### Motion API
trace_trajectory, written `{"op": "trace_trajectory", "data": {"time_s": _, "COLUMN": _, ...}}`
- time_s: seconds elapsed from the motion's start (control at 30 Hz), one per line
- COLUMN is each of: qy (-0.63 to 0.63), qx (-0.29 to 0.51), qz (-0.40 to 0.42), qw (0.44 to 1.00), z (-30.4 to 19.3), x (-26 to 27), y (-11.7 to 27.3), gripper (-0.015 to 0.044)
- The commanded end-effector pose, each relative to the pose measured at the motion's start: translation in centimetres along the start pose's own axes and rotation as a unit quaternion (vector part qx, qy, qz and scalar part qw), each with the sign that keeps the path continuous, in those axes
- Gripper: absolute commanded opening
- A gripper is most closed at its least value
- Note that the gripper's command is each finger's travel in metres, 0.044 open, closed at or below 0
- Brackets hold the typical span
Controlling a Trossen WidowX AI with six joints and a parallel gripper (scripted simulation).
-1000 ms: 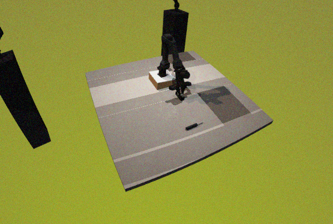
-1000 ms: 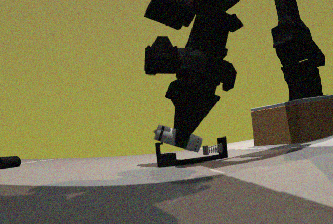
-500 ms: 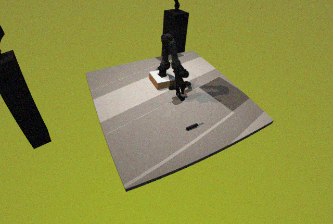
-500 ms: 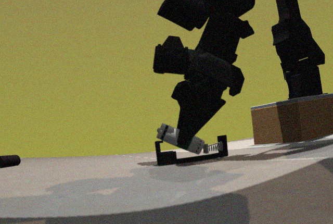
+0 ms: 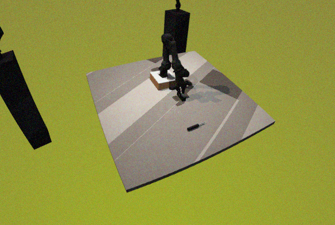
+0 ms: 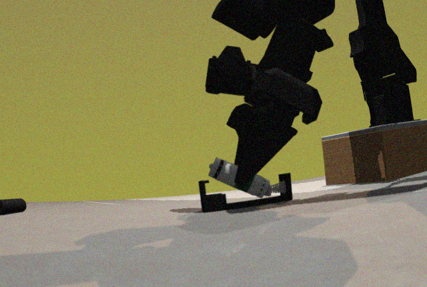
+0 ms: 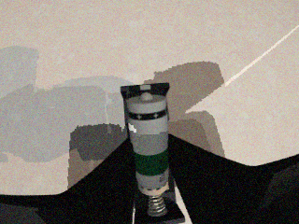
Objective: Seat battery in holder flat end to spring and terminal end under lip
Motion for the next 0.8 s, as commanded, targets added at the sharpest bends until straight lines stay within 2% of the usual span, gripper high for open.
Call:
{"op": "trace_trajectory", "data": {"time_s": 0.0, "qy": -0.002, "qx": 0.002, "qz": -0.001, "qw": 1.000, "z": -0.51, "x": 0.07, "y": 0.11, "gripper": 0.0072}}
{"op": "trace_trajectory", "data": {"time_s": 0.77, "qy": -0.001, "qx": 0.018, "qz": 0.005, "qw": 1.000, "z": -1.14, "x": 0.20, "y": 0.49, "gripper": 0.0072}}
Point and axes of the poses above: the point midway between the two fingers, 35 mm back from their tips, its own y axis back along the fingers, its own x axis across the jaws, z = x × y, the point moved 7 cm from there along y, back along the fingers, and after that the axes turned 15 degrees about y, right-handed, at the moved point
